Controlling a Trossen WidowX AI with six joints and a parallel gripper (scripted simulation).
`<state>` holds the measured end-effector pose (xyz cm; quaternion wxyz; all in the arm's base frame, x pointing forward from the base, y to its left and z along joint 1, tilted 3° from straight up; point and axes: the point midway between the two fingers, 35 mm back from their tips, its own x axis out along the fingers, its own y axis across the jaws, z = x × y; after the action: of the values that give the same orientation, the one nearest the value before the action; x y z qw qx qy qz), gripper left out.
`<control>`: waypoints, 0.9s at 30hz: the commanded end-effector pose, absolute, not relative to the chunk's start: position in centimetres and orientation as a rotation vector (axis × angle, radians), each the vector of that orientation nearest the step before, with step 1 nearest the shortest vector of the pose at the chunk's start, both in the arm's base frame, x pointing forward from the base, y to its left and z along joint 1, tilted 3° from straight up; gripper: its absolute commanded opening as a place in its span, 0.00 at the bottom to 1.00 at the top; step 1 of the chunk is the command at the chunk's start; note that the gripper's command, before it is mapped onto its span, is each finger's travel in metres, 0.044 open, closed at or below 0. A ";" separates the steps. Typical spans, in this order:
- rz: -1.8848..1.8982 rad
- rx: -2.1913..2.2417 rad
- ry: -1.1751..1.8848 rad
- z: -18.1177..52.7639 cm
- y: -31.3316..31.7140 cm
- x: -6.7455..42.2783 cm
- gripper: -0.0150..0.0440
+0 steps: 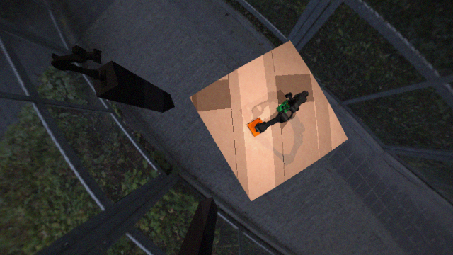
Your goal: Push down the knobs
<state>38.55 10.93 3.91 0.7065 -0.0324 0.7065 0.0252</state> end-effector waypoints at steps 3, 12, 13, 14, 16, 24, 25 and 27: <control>0.053 -0.083 1.589 1.9 10.9 38.7 0.25; 0.053 -0.083 1.589 1.9 10.9 38.7 0.25; 0.053 -0.083 1.588 2.0 10.9 38.7 0.25; 0.053 -0.083 1.588 2.0 10.9 38.7 0.25; 0.053 -0.083 1.588 2.2 10.9 38.7 0.25; 0.053 -0.083 1.588 3.4 10.9 38.8 0.25; 0.053 -0.083 1.588 3.6 10.9 38.8 0.25; 0.053 -0.083 1.588 3.9 10.9 38.8 0.25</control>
<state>38.69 10.97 4.39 0.7040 -0.0331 0.7090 0.0247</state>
